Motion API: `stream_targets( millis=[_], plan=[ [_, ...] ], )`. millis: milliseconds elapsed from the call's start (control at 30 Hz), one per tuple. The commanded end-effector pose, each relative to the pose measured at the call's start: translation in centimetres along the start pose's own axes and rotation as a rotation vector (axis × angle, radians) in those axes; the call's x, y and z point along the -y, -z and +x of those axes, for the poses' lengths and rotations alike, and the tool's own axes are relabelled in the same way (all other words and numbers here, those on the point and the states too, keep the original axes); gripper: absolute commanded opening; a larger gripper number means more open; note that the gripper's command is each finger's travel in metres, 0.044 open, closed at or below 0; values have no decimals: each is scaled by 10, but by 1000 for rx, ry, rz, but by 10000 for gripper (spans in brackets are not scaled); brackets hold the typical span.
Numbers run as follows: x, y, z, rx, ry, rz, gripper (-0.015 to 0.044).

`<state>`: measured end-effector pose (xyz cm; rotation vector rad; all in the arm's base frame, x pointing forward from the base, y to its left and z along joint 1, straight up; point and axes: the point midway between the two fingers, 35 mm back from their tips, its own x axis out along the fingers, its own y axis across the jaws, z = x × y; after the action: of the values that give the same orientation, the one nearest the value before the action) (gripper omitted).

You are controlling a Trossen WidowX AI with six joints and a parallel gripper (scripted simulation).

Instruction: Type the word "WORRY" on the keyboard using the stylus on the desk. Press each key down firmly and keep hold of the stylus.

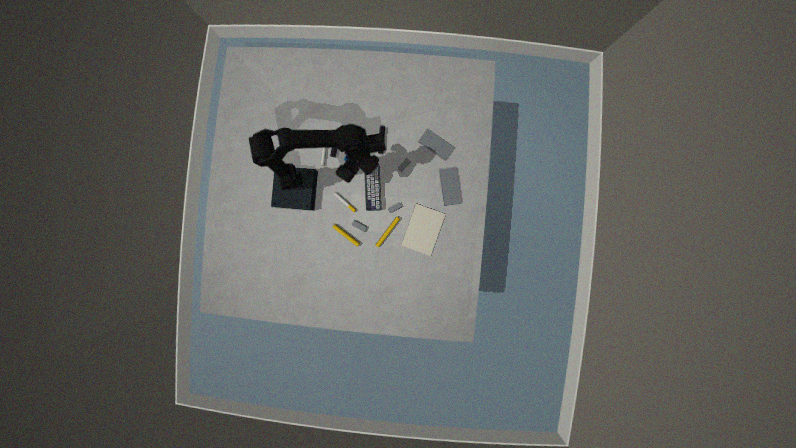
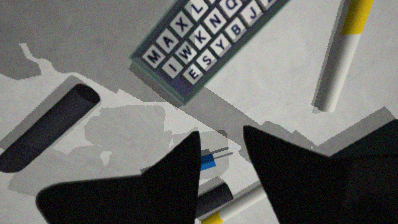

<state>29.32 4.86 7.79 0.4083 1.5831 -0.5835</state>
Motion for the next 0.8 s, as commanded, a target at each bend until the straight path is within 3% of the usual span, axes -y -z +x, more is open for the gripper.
stream_targets(
  millis=[0,600,767],
  plan=[
    [-22,37,8,57,146,595,150],
    [-39,92,19,349,223,1401,150],
    [-39,93,19,359,221,1428,150]
  ],
)
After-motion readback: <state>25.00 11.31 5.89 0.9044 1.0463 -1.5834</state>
